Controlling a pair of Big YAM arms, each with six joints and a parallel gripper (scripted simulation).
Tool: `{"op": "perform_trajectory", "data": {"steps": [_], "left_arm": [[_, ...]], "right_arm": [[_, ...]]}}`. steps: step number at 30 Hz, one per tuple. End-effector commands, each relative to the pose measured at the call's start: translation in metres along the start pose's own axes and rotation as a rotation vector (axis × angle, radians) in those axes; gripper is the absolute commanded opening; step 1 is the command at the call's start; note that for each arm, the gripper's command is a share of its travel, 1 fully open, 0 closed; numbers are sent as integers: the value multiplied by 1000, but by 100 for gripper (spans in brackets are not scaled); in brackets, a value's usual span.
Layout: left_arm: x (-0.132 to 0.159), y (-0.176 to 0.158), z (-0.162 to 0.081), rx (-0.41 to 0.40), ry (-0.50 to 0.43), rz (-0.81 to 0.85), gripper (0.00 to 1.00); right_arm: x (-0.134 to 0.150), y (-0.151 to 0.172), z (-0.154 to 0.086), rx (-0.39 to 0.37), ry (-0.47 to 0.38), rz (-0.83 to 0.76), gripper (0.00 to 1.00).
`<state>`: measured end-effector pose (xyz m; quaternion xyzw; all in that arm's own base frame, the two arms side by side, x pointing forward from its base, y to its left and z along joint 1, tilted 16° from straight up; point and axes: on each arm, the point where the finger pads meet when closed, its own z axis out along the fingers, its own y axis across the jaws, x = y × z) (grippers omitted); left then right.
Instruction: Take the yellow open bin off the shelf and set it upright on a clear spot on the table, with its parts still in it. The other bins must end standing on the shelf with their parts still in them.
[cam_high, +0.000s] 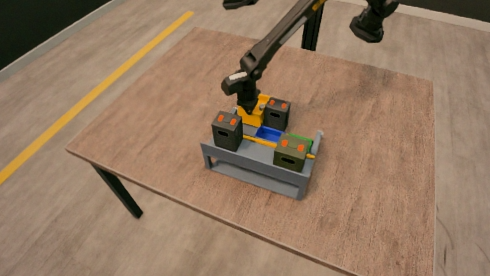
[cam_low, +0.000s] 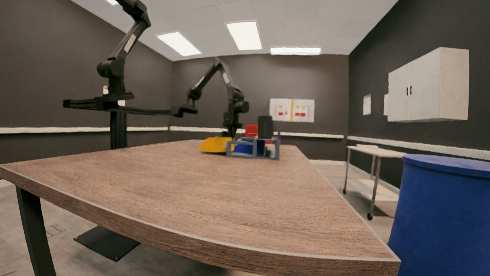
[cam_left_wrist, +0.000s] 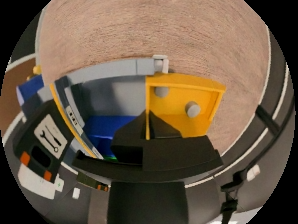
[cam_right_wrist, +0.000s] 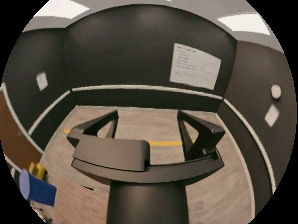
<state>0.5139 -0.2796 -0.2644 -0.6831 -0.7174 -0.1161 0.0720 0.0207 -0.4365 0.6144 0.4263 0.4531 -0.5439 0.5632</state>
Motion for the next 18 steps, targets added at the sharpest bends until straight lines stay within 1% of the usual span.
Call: {"op": "perform_trajectory", "data": {"steps": [1,18], "left_arm": [[-20,26,-40,-55,-47,-4,0],[-21,22,-42,-52,-44,-1,0]], "right_arm": [[-14,-3,-7,7,-42,11,100],[-14,-3,-7,7,-42,11,100]]}}
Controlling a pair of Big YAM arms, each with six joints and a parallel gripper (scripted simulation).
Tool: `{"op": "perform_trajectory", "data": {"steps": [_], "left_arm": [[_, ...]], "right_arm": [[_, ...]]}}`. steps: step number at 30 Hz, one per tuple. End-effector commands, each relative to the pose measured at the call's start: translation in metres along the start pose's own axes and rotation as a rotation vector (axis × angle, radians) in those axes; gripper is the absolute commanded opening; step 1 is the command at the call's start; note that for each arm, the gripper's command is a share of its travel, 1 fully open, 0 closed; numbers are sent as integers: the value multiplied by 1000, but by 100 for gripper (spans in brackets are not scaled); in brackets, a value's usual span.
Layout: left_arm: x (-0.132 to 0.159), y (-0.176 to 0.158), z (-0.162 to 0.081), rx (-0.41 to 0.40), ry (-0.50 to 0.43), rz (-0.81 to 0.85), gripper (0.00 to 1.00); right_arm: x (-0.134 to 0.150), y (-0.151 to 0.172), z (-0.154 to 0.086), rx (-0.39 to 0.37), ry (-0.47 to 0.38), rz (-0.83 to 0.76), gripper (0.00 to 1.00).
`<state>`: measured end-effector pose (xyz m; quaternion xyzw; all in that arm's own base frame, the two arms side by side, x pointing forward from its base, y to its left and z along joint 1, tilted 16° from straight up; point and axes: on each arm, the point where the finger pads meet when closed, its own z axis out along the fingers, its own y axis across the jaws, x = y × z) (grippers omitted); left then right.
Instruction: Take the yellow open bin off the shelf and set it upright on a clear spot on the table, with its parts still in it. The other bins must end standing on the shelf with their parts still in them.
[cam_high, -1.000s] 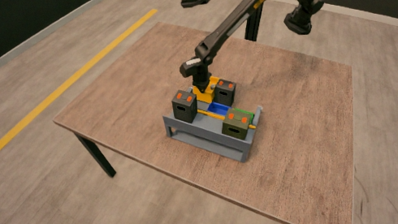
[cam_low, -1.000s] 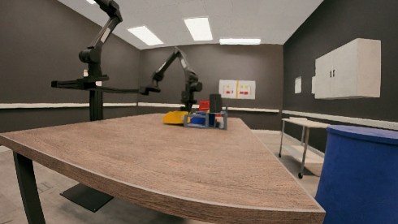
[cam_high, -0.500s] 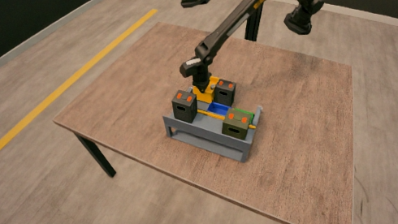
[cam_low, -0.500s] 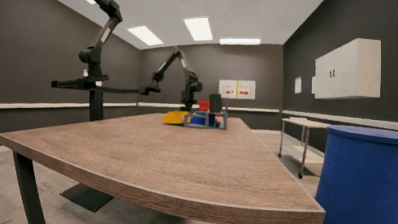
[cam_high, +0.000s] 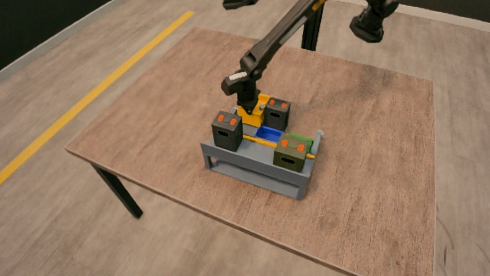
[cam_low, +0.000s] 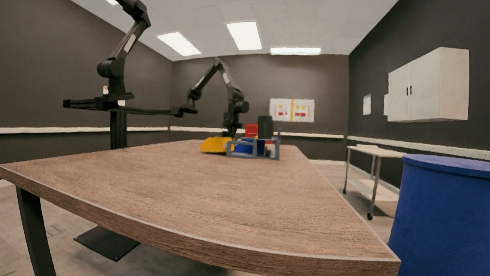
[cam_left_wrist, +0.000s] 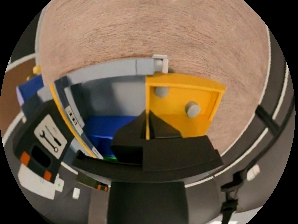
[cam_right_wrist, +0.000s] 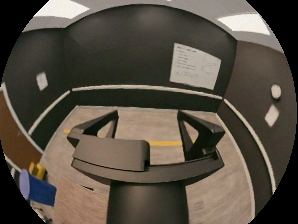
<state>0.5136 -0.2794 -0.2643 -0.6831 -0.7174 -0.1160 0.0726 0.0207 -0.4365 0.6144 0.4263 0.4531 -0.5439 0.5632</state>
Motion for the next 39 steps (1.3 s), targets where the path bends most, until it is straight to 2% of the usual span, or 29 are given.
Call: {"op": "perform_trajectory", "data": {"steps": [1,39], "left_arm": [[-21,22,-42,-53,-44,-2,0],[-17,14,-44,-45,-36,1,0]], "right_arm": [[-14,-3,-7,7,-42,11,100],[-14,-3,-7,7,-42,11,100]]}}
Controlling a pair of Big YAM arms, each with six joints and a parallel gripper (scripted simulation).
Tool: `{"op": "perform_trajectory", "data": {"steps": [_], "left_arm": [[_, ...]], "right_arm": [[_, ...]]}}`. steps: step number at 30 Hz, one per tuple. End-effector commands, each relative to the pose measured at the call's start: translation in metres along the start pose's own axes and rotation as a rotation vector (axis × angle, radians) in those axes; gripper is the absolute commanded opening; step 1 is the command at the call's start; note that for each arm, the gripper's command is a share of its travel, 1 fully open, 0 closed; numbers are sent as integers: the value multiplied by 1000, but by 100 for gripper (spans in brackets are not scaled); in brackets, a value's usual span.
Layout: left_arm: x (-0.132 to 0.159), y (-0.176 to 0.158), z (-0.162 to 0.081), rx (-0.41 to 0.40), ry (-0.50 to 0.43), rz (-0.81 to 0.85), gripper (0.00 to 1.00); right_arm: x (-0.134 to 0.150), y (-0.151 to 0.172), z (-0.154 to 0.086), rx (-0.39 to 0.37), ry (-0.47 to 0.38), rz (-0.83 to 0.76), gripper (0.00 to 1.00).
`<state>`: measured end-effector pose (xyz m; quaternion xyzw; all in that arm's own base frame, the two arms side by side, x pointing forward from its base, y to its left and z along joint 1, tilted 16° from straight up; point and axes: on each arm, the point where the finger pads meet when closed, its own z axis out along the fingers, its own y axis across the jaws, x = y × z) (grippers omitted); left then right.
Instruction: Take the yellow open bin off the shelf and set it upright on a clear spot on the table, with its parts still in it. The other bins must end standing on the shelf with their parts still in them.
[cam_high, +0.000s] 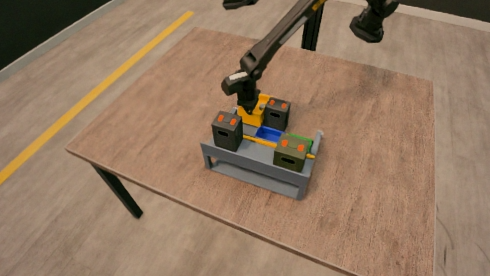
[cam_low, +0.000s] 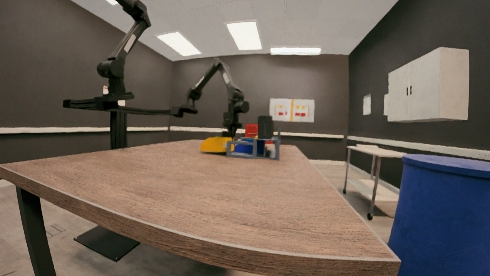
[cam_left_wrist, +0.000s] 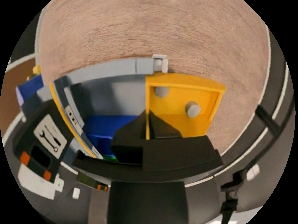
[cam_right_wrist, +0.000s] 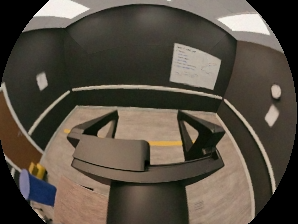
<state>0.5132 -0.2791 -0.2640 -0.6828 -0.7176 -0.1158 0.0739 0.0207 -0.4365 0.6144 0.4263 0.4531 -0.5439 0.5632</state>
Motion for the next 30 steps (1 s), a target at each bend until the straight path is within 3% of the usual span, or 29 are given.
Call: {"op": "perform_trajectory", "data": {"steps": [1,30], "left_arm": [[-17,14,-44,-47,-38,2,0],[-19,16,-46,-53,-41,3,0]], "right_arm": [[-14,-3,-7,7,-42,11,100],[-14,-3,-7,7,-42,11,100]]}}
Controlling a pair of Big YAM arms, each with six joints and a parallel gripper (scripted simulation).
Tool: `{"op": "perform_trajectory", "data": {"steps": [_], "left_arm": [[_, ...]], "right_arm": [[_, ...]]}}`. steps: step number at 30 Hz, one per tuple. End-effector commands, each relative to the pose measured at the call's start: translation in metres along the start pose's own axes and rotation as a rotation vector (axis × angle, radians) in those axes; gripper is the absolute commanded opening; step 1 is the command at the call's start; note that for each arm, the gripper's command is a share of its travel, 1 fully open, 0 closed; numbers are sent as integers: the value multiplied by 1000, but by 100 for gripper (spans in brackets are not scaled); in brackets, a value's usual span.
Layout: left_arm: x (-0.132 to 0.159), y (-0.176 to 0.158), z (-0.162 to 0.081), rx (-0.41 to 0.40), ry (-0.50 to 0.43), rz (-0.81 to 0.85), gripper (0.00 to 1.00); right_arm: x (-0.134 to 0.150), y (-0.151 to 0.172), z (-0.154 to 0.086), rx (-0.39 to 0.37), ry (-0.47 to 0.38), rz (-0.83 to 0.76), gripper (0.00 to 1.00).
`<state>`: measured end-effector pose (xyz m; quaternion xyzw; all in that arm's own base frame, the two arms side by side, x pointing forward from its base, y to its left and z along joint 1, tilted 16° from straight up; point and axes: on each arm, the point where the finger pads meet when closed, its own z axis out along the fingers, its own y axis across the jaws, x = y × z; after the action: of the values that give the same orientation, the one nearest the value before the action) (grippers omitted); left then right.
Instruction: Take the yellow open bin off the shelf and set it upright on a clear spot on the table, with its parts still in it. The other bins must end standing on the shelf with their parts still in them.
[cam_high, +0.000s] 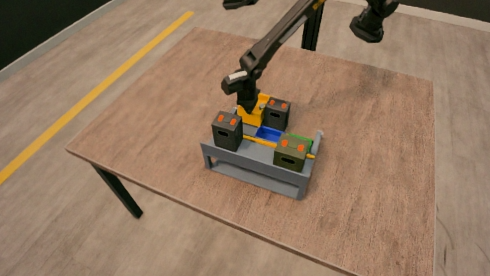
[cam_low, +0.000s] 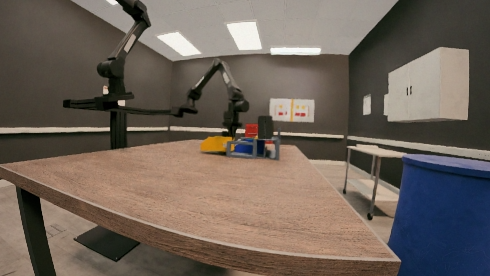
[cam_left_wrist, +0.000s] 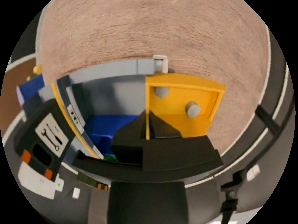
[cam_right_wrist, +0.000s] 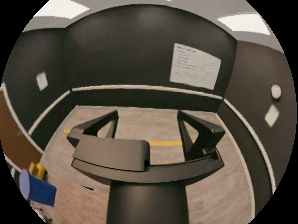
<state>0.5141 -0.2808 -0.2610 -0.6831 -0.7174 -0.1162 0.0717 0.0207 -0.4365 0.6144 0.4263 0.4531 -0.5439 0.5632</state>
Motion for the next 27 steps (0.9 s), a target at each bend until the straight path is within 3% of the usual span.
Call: {"op": "perform_trajectory", "data": {"steps": [1,27], "left_arm": [[-18,15,-43,-49,-38,3,0],[-18,12,-41,-53,-41,-1,0]], "right_arm": [[-14,-3,-7,7,-42,11,100],[-14,-3,-7,7,-42,11,100]]}}
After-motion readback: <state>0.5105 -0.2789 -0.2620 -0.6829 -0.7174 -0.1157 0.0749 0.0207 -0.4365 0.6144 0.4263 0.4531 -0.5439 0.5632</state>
